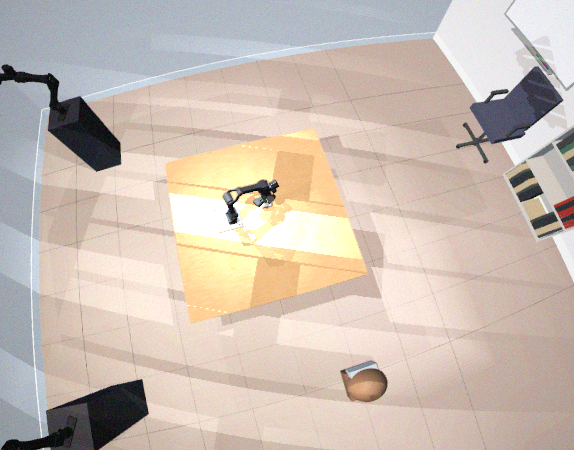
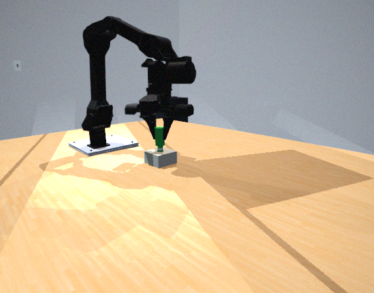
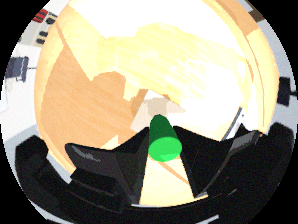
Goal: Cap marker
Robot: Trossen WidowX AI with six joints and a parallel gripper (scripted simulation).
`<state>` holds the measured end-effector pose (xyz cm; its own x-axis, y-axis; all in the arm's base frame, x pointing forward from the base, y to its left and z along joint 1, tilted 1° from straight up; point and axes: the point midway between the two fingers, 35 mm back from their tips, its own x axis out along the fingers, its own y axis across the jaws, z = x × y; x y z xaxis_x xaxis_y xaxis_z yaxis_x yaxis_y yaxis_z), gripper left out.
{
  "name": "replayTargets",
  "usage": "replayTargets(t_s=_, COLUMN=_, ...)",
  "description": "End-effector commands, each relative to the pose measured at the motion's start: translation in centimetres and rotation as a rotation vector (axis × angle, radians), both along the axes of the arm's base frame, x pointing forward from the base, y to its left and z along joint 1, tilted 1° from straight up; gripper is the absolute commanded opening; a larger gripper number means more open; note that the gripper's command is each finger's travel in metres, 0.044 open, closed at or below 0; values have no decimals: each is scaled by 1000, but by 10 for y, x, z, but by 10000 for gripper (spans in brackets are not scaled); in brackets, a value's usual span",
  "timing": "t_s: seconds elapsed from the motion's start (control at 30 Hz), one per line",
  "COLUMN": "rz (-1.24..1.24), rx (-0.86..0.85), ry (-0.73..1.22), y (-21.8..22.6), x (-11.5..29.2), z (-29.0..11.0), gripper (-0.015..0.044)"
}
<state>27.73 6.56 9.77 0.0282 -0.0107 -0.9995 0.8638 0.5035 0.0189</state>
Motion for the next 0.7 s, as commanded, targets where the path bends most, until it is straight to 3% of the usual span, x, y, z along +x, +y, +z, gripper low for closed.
replayTargets(t_s=0.0, rz=-1, rx=2, ry=3, y=0, x=0, z=-1, gripper=0)
replayTargets(t_s=0.6, rz=-1, rx=2, ry=3, y=0, x=0, z=-1, gripper=0)
replayTargets(t_s=0.67, rz=0, rx=0, ry=0, y=0, x=0, z=0, gripper=53)
